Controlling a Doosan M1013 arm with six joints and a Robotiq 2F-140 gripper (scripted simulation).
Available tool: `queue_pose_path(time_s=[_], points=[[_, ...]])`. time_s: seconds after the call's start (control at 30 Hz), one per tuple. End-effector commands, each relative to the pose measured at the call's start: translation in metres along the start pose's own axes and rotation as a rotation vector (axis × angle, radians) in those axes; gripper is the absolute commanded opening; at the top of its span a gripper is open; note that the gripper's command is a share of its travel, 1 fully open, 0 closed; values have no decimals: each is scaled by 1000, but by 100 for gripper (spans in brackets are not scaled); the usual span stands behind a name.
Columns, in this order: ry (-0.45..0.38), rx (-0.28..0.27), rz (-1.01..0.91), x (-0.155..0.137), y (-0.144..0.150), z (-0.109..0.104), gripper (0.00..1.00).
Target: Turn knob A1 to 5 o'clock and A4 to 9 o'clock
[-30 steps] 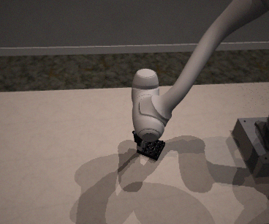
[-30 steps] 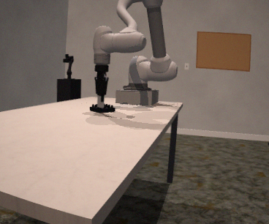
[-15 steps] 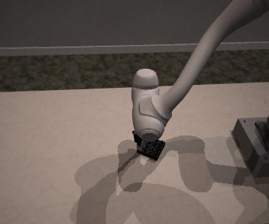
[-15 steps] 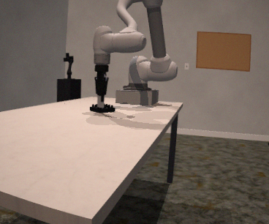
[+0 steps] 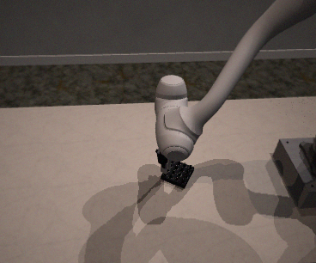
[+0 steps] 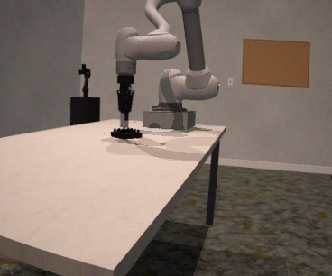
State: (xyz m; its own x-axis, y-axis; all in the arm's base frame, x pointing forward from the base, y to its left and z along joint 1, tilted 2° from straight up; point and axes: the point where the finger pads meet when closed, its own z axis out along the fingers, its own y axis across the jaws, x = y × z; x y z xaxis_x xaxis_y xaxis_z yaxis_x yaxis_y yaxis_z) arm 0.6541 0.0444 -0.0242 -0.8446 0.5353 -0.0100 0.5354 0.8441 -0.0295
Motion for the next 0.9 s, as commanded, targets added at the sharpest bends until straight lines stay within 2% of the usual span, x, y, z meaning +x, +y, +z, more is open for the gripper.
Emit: queue_pose_path(time_s=[0.0,0.27,0.73,0.87], points=[[0,0,0,0,0,-8,12],[0,0,0,0,0,-16,12],[0,0,-3,0,-1,-17,12],[0,0,-186,-6,-37,-26,12]])
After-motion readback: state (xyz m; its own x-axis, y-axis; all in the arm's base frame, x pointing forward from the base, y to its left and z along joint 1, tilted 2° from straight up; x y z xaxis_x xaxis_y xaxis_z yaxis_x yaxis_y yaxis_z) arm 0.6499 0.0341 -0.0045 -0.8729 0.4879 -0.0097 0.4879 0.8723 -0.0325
